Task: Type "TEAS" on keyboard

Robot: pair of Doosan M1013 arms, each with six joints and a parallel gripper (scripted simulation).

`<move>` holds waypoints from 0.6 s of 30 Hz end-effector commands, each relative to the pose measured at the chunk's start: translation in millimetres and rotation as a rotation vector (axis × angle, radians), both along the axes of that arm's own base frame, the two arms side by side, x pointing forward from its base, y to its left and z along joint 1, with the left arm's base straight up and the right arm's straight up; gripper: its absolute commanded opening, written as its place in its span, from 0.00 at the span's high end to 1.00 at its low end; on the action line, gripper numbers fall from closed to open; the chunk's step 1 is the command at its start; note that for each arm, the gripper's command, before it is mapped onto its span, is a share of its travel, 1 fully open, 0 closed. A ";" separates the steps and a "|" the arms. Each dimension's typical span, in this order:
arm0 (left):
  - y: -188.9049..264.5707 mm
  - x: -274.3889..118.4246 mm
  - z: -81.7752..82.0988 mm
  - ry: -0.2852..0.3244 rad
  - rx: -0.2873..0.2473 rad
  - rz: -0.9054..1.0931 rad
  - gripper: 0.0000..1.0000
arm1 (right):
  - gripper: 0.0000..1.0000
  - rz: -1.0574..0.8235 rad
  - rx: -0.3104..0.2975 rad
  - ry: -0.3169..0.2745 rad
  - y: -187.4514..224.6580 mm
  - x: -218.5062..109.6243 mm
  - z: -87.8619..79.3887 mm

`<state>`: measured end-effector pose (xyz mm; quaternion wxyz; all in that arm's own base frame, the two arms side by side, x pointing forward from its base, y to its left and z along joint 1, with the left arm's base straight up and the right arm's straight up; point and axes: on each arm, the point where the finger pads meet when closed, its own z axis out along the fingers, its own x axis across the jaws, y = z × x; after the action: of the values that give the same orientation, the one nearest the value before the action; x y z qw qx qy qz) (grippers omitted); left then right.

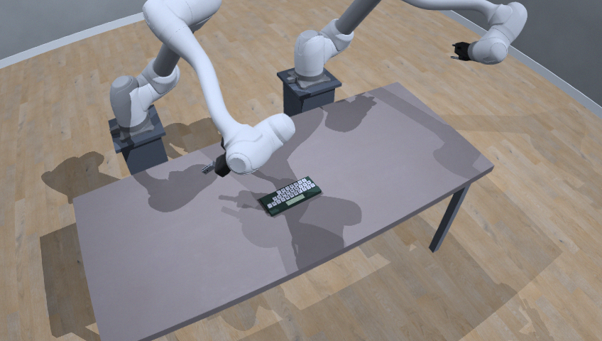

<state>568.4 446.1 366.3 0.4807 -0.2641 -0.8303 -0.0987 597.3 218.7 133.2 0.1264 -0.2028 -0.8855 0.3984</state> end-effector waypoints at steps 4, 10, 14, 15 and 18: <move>44.5 -97.0 -5.2 -0.039 -0.121 0.104 0.00 | 1.00 -0.257 0.058 -0.162 59.0 40.9 -13.9; 61.5 -162.8 -10.3 -0.077 -0.199 0.177 0.00 | 1.00 -0.428 0.095 -0.246 99.5 69.7 -19.7; 68.3 -210.3 -14.6 -0.110 -0.252 0.230 0.00 | 1.00 -0.554 0.119 -0.297 129.0 91.3 -21.8; 69.2 -222.3 -15.7 -0.120 -0.265 0.243 0.00 | 1.00 -0.586 0.125 -0.308 136.4 96.8 -22.1; 70.4 -258.5 -19.4 -0.150 -0.303 0.284 0.00 | 1.00 -0.682 0.143 -0.340 158.5 113.6 -22.0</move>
<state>367.3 510.1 351.4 0.4085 -0.2193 -0.8849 0.0437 685.4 344.5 111.7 0.1128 -0.4764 -0.8308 0.2646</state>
